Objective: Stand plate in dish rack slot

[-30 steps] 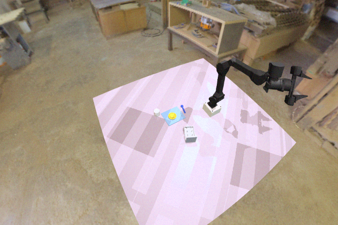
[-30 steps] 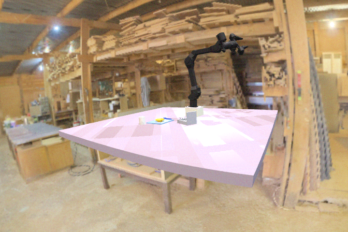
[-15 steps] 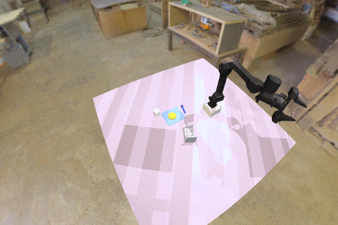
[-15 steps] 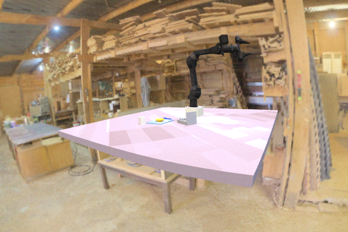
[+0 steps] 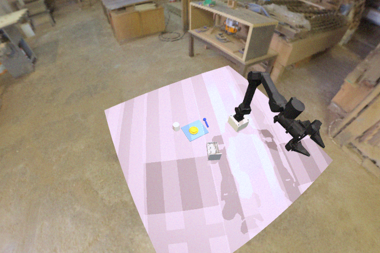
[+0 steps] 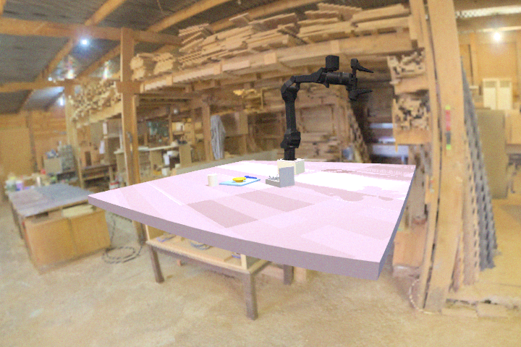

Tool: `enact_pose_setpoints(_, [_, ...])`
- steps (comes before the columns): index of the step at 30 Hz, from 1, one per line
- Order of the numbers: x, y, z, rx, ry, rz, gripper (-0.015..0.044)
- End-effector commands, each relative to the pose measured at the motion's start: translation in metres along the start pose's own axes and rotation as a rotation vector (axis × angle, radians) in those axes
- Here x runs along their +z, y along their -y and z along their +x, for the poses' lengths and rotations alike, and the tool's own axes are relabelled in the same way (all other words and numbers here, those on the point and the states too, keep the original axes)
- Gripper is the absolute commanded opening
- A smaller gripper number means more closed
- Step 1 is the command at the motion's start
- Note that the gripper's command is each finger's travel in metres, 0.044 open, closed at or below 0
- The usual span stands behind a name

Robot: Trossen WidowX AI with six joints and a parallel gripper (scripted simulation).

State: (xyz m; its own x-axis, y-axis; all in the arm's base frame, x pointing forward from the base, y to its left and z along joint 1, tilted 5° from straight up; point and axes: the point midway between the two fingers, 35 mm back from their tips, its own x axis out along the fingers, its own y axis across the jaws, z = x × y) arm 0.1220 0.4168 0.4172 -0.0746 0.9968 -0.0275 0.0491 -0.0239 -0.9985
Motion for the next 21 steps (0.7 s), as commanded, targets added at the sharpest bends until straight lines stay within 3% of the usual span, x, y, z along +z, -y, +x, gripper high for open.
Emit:
enact_pose_setpoints(1, [-0.034,-0.030,-0.004,0.067,-0.081,0.076,0.0400])
enact_pose_setpoints(21, [-0.154,-0.122,-0.068,0.250,-0.466,0.501,0.0400])
